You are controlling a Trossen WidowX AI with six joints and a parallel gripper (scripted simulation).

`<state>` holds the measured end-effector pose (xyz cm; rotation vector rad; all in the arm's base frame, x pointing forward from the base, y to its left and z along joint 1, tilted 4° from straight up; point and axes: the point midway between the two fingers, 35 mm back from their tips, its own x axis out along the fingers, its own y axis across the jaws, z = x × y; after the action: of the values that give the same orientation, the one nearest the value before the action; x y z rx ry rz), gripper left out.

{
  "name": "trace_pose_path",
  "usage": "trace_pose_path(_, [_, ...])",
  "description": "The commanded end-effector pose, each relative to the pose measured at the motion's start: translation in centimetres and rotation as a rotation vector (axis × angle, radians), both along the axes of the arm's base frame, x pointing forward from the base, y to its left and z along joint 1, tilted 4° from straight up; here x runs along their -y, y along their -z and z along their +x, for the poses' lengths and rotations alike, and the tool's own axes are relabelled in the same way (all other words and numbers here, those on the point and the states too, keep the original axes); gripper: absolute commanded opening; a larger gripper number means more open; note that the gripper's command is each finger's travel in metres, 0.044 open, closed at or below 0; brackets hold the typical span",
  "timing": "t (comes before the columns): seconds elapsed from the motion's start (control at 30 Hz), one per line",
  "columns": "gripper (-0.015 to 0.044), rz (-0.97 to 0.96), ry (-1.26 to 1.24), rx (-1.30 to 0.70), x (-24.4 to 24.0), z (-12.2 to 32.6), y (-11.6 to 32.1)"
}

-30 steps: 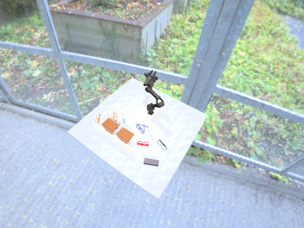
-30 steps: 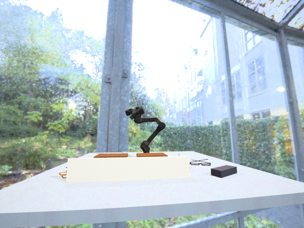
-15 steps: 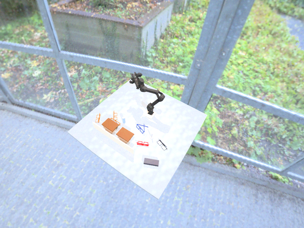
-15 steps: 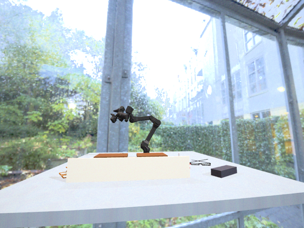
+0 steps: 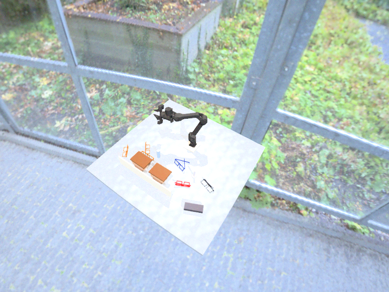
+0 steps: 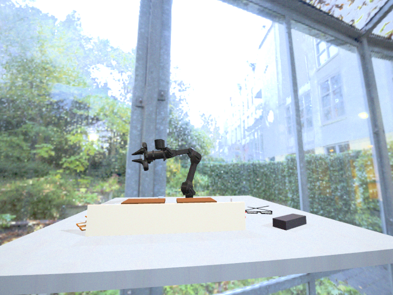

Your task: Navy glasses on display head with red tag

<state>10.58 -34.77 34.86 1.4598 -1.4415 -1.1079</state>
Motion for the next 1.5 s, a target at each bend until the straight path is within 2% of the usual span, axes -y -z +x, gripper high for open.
trace_pose_path(0.0, [0.0200,0.095,-0.116,-0.044,-0.4,3.6,2.3])
trace_pose_path(0.37, [0.0200,0.379,-0.494,-0.225,-6.2,14.8,10.1])
trace_pose_path(0.63, [0.0200,0.694,-0.824,-0.519,-16.0,20.4,17.6])
trace_pose_path(0.8, [0.0200,0.893,-1.004,-0.752,-23.6,20.9,21.5])
trace_pose_path(1.03, [0.0200,1.148,-1.170,-1.120,-33.3,18.2,24.7])
trace_pose_path(1.2, [0.0200,1.172,-1.181,-1.160,-34.2,18.1,24.9])
trace_pose_path(1.3, [0.0121,1.172,-1.181,-1.160,-34.2,18.1,24.9])
trace_pose_path(1.47, [0.0120,1.172,-1.181,-1.160,-34.2,18.1,24.9])
